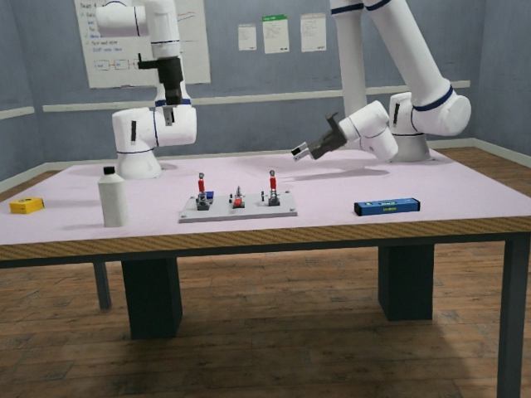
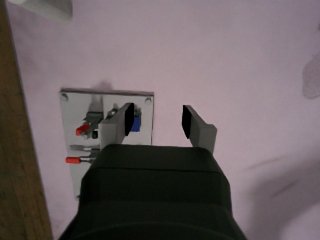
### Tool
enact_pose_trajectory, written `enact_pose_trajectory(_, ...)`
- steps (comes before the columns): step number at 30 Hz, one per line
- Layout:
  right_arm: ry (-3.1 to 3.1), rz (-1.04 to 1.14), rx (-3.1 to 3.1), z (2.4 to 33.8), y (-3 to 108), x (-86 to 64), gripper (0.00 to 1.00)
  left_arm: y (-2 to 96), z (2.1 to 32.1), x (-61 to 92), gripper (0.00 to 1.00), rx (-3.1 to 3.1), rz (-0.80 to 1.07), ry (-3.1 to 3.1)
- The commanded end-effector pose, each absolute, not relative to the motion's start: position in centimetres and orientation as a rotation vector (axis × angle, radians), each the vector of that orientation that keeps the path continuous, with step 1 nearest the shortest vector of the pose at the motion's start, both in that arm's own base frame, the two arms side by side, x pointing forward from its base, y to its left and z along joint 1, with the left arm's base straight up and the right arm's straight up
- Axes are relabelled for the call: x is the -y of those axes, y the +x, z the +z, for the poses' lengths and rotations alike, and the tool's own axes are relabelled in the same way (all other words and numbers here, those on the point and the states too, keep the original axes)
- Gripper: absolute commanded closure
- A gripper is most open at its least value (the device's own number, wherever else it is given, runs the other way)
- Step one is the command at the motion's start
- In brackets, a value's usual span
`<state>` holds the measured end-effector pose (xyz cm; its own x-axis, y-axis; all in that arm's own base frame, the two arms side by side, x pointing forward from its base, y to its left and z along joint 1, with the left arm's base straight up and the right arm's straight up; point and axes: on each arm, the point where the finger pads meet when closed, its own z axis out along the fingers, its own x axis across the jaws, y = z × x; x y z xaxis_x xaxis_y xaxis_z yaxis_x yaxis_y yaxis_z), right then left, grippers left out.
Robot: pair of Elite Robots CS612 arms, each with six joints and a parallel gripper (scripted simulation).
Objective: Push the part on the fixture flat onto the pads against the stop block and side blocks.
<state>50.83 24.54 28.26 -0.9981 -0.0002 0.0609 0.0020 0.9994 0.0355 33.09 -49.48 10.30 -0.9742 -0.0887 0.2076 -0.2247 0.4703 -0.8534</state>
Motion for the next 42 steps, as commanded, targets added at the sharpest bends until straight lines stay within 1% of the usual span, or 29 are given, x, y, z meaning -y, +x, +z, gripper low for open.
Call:
enact_pose_trajectory(1, -0.001, -0.055, 3.082, 28.4, 50.9, -24.5, 0.0, 33.1, 10.3, 49.5, 0.0, 2.576, 1.528, 0.276)
enact_pose_trajectory(26, -0.001, -0.055, 3.082, 28.4, 50.9, -24.5, 0.0, 33.3, 10.3, 49.4, 0.0, 2.58, 1.528, 0.276)
enact_pose_trajectory(42, -0.001, -0.055, 3.082, 28.4, 50.9, -24.5, 0.0, 35.9, 10.0, 48.3, 0.0, 2.634, 1.535, 0.285)
